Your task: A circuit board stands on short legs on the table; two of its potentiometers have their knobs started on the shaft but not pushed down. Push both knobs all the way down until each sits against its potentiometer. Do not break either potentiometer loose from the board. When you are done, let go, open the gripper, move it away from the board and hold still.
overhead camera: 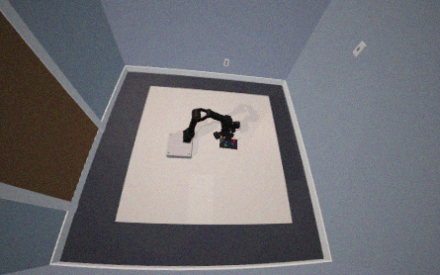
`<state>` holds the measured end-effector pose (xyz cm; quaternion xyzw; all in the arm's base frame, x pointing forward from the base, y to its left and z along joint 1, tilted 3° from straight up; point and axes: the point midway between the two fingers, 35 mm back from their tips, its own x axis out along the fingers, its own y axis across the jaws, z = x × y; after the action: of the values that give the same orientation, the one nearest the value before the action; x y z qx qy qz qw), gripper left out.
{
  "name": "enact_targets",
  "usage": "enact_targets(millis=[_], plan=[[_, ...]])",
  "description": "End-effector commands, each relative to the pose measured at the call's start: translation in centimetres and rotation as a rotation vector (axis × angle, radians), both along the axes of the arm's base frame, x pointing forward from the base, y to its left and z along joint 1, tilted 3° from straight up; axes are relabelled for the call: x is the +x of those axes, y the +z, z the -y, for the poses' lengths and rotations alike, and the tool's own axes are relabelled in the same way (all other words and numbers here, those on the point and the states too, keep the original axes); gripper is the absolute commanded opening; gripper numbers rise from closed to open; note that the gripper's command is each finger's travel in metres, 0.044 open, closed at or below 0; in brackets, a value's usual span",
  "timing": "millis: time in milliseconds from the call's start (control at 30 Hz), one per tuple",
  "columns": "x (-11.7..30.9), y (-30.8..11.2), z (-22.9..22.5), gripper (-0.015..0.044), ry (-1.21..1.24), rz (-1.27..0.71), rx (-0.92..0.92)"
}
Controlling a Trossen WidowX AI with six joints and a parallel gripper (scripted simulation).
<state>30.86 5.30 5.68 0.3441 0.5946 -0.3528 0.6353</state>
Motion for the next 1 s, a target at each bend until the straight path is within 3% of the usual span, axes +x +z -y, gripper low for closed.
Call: enact_targets(millis=[0, 967], plan=[[0.09, -0.33, 0.07, 0.0, 0.003, -0.002, -0.004], [0.1, -0.73, 0.09, 0.0, 0.003, -0.002, -0.004]])
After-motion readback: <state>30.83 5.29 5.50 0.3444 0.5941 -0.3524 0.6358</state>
